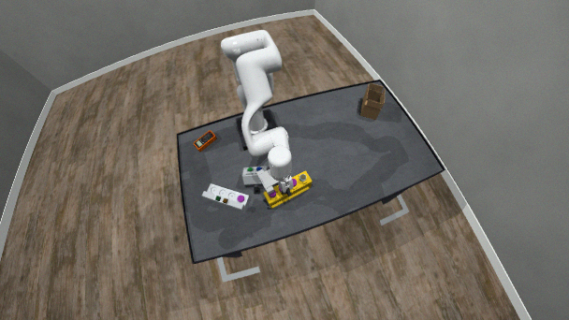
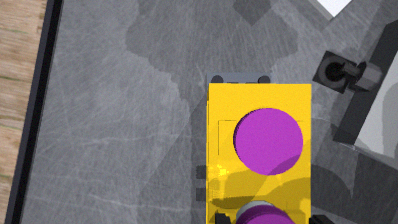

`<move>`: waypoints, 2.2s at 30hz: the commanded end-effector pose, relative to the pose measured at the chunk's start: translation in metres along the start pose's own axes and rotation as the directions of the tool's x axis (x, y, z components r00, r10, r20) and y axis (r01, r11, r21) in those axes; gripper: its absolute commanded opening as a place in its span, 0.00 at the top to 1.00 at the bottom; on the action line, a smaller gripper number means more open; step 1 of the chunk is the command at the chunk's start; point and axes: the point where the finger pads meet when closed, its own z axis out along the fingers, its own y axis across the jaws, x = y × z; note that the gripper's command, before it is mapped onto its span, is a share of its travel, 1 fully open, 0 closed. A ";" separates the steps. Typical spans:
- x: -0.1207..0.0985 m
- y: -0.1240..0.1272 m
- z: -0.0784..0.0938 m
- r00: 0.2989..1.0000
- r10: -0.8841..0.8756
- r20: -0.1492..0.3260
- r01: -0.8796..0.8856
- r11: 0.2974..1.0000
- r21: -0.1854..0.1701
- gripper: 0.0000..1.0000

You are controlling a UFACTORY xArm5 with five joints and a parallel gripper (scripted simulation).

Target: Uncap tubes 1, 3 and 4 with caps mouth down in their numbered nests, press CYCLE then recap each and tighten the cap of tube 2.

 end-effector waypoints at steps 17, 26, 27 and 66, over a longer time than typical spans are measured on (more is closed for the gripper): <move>0.000 -0.001 -0.007 1.000 0.000 0.005 0.000 1.000 0.004 1.00; 0.000 -0.001 -0.034 1.000 0.000 0.005 0.000 1.000 0.004 1.00; 0.000 -0.001 -0.037 1.000 0.000 0.005 0.000 1.000 0.004 1.00; 0.180 0.104 -0.036 0.709 -0.705 0.000 0.705 0.709 0.005 1.00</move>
